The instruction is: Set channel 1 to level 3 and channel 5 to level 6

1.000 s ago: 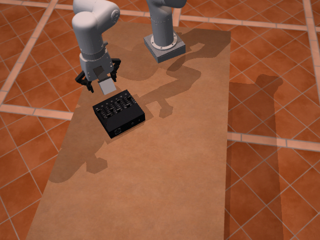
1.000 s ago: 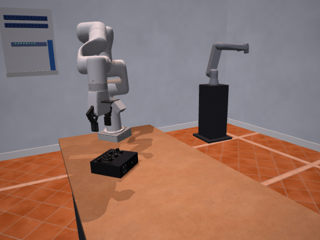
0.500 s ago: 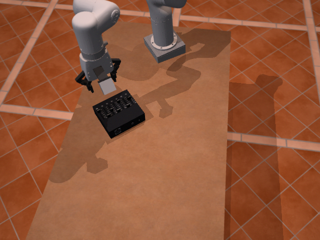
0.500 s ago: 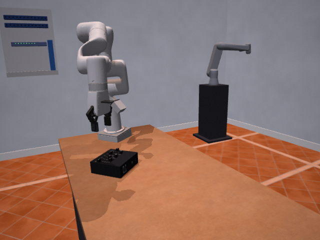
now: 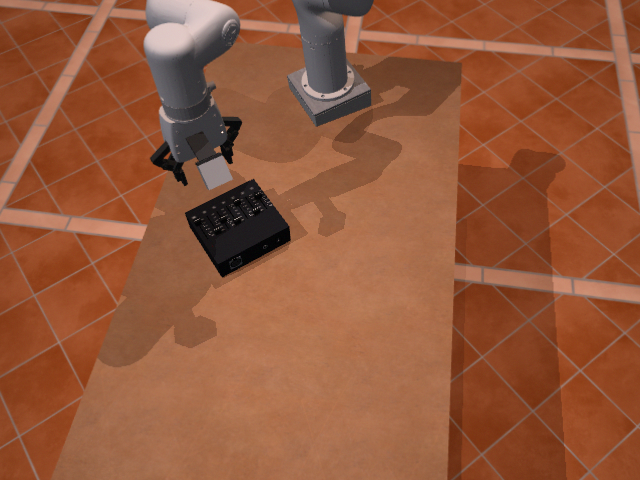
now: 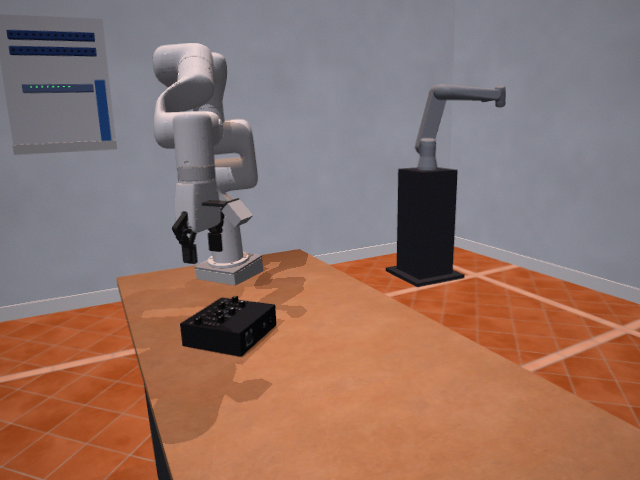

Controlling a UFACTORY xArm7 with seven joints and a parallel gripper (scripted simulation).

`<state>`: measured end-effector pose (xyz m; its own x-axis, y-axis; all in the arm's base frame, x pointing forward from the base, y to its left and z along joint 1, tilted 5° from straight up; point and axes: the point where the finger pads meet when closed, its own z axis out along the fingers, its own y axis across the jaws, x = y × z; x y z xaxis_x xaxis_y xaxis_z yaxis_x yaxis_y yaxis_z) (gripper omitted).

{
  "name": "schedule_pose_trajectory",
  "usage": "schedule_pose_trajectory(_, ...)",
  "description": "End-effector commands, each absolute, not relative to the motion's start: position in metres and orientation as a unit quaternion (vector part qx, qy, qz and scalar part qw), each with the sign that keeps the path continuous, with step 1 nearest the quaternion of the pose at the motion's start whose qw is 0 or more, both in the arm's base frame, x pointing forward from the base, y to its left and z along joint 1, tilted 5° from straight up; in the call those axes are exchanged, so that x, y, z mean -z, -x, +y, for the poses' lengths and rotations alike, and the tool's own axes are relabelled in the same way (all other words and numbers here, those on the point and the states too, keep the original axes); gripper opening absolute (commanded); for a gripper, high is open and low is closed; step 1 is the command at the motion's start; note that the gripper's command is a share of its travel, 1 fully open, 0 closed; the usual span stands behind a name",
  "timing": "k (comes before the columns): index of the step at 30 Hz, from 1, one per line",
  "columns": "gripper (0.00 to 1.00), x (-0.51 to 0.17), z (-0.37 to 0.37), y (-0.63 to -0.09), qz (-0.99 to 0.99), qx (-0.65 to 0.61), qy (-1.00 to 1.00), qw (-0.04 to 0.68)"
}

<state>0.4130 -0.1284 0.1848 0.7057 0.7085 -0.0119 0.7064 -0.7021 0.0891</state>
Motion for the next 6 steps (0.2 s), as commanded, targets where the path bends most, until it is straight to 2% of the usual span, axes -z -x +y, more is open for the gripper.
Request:
schedule_pose_trajectory(1,1.00,-0.1865,-0.1286,-0.4142,0.383,-0.013,-0.922,0.045)
schedule_pose_trajectory(6,1.00,-0.1865,-0.1286,-0.4142,0.383,-0.013,-0.922,0.045)
